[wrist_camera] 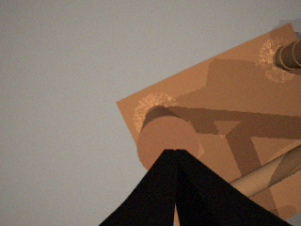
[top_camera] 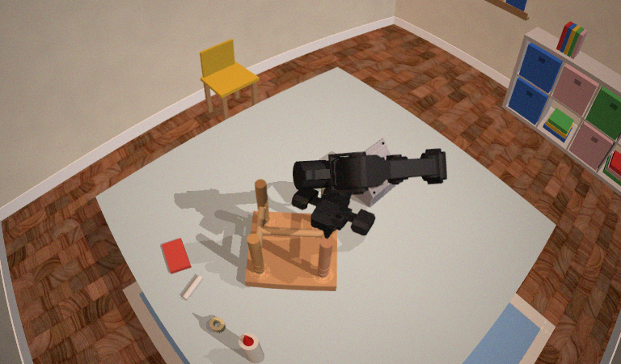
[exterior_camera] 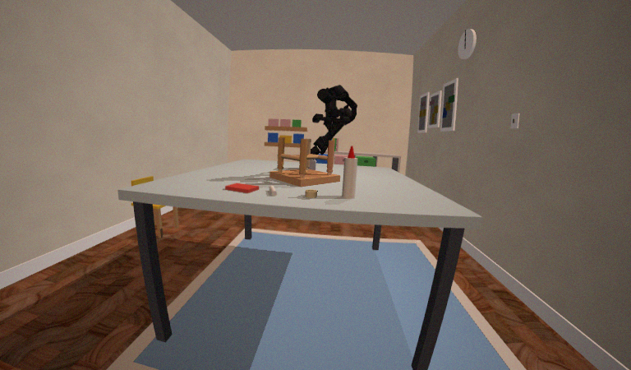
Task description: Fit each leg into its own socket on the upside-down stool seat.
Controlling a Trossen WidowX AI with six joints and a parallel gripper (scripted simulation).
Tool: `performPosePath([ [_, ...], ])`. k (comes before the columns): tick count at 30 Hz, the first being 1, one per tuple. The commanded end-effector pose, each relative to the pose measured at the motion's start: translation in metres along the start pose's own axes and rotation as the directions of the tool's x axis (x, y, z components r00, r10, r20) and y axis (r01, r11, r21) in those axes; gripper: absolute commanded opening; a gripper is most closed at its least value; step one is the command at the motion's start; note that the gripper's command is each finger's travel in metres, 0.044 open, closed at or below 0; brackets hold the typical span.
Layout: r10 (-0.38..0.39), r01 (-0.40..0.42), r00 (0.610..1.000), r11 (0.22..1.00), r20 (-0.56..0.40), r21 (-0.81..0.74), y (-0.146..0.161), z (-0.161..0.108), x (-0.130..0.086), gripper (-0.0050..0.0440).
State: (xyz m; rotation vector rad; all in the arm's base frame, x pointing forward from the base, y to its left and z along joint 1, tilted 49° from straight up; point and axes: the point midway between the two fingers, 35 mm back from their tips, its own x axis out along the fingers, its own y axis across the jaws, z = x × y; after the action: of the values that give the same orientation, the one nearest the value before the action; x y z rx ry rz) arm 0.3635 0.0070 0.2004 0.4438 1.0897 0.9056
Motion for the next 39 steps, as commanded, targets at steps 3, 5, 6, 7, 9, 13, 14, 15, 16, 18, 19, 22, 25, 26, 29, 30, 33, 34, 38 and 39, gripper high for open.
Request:
performPosePath([
  [3, -0.004, 0.004, 1.0, 1.0, 0.002, 0.008, -0.003, 0.001, -0.004, 0.0],
  [5, -0.013, 0.013, 1.0, 0.999, 0.0, 0.034, -0.013, 0.001, -0.005, 0.0],
  [6, -0.013, 0.013, 1.0, 0.999, 0.0, 0.034, -0.013, 0.001, -0.005, 0.0],
  [7, -0.028, 0.028, 1.0, 0.997, -0.004, 0.078, -0.03, 0.0, -0.008, 0.0],
  [9, -0.05, 0.051, 0.999, 0.988, -0.011, 0.149, -0.057, -0.002, -0.012, 0.0],
  [13, -0.078, 0.081, 0.997, 0.965, -0.022, 0.249, -0.096, -0.01, -0.019, 0.0],
  [14, -0.085, 0.089, 0.996, 0.957, -0.026, 0.276, -0.107, -0.012, -0.02, 0.0],
  [15, -0.092, 0.097, 0.995, 0.948, -0.03, 0.302, -0.117, -0.015, -0.022, 0.0],
  [16, -0.099, 0.104, 0.995, 0.939, -0.033, 0.328, -0.127, -0.018, -0.024, 0.0],
  [18, -0.11, 0.118, 0.993, 0.918, -0.041, 0.378, -0.147, -0.025, -0.027, 0.0],
  [19, -0.116, 0.124, 0.992, 0.907, -0.045, 0.402, -0.157, -0.029, -0.029, 0.0],
  [22, -0.125, 0.135, 0.991, 0.883, -0.052, 0.449, -0.176, -0.038, -0.031, 0.0],
  [25, -0.139, 0.153, 0.988, 0.837, -0.067, 0.526, -0.207, -0.054, -0.036, 0.0],
  [26, -0.142, 0.157, 0.987, 0.825, -0.07, 0.543, -0.214, -0.059, -0.037, 0.0],
  [29, -0.149, 0.167, 0.986, 0.789, -0.079, 0.591, -0.235, -0.072, -0.039, 0.0],
  [30, -0.15, 0.168, 0.986, 0.788, -0.08, 0.592, -0.235, -0.072, -0.039, 0.0],
  [33, -0.15, 0.168, 0.986, 0.788, -0.08, 0.592, -0.235, -0.072, -0.039, 0.0],
  [34, -0.15, 0.168, 0.986, 0.788, -0.08, 0.592, -0.235, -0.072, -0.039, 0.0],
  [38, -0.149, 0.168, 0.986, 0.788, -0.08, 0.592, -0.235, -0.075, -0.031, 0.0],
  [39, -0.149, 0.168, 0.986, 0.788, -0.08, 0.592, -0.235, -0.075, -0.031, 0.0],
])
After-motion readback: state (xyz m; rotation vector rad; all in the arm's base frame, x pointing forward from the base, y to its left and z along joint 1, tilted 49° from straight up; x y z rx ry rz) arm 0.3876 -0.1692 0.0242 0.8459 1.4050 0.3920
